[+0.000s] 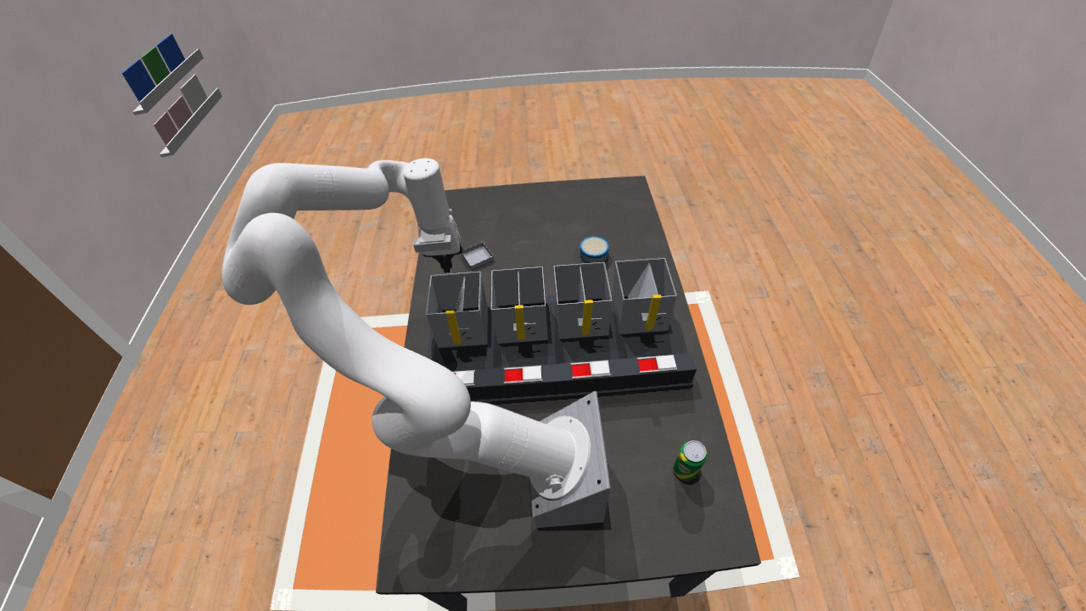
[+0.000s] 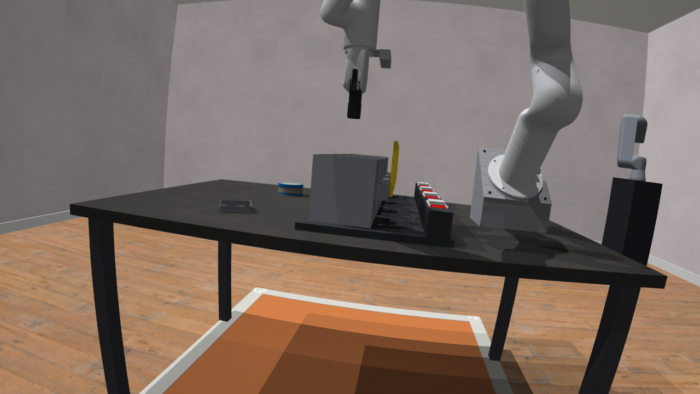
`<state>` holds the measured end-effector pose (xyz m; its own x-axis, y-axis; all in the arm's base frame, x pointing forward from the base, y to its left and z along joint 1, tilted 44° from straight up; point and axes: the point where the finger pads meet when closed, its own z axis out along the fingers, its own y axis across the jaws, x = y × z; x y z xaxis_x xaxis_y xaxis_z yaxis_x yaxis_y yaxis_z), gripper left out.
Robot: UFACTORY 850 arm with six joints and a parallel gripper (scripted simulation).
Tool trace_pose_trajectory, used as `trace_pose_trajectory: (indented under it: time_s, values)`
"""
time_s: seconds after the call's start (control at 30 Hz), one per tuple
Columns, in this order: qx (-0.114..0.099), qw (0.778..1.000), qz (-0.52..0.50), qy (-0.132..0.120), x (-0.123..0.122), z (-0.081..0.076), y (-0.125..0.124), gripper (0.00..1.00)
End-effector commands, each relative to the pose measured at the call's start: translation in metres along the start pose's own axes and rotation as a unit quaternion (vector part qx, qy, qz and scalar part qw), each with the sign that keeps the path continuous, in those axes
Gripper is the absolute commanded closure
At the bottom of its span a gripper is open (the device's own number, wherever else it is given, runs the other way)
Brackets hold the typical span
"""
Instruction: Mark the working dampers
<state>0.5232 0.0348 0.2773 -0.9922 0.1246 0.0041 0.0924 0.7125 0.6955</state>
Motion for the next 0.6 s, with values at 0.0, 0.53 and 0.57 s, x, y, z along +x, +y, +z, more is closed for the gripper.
trace_pose_trajectory:
  time_s: [0.0, 0.53, 0.57]
  values:
    - [0.0, 1.0, 0.0, -0.001, -0.0007, -0.0008, 0.0002, 1.0]
    - [0.0, 1.0, -0.01, -0.001, -0.0007, -0.0008, 0.0002, 1.0]
    - [0.0, 1.0, -0.019, -0.001, -0.0007, -0.0008, 0.0002, 1.0]
